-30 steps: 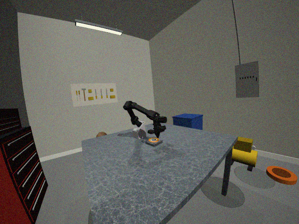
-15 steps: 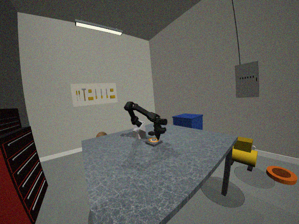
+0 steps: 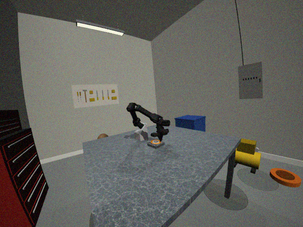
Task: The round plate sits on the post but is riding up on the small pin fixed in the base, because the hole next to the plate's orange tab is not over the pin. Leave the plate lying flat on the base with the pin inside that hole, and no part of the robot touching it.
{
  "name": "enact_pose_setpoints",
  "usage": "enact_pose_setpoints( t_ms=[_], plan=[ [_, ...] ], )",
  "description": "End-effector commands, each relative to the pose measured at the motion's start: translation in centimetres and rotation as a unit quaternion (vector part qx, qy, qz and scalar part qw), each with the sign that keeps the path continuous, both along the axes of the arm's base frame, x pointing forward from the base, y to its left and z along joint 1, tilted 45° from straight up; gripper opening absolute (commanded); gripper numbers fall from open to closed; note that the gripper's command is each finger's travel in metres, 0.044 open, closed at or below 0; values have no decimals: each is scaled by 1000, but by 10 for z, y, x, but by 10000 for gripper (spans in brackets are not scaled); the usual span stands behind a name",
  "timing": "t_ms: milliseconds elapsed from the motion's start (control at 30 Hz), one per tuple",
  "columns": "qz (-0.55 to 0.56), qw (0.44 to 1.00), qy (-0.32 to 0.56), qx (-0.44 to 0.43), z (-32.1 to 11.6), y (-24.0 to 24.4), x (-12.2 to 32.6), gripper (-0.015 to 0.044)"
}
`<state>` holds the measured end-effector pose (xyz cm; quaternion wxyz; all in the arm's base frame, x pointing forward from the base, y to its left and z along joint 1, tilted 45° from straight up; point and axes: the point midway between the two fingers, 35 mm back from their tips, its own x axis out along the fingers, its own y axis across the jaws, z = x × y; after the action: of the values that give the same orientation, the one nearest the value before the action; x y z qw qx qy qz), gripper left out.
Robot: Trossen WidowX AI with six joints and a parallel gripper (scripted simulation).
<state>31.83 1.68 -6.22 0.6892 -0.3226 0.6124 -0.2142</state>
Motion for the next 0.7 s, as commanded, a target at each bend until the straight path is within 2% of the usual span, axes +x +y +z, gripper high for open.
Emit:
enact_pose_setpoints(
  t_ms=[0, 667],
  plan=[
    [-4, 1000, 10, 0, -6, -1, -7, 0],
    [-4, 1000, 10, 0, -11, 3, -14, 0]
  ],
)
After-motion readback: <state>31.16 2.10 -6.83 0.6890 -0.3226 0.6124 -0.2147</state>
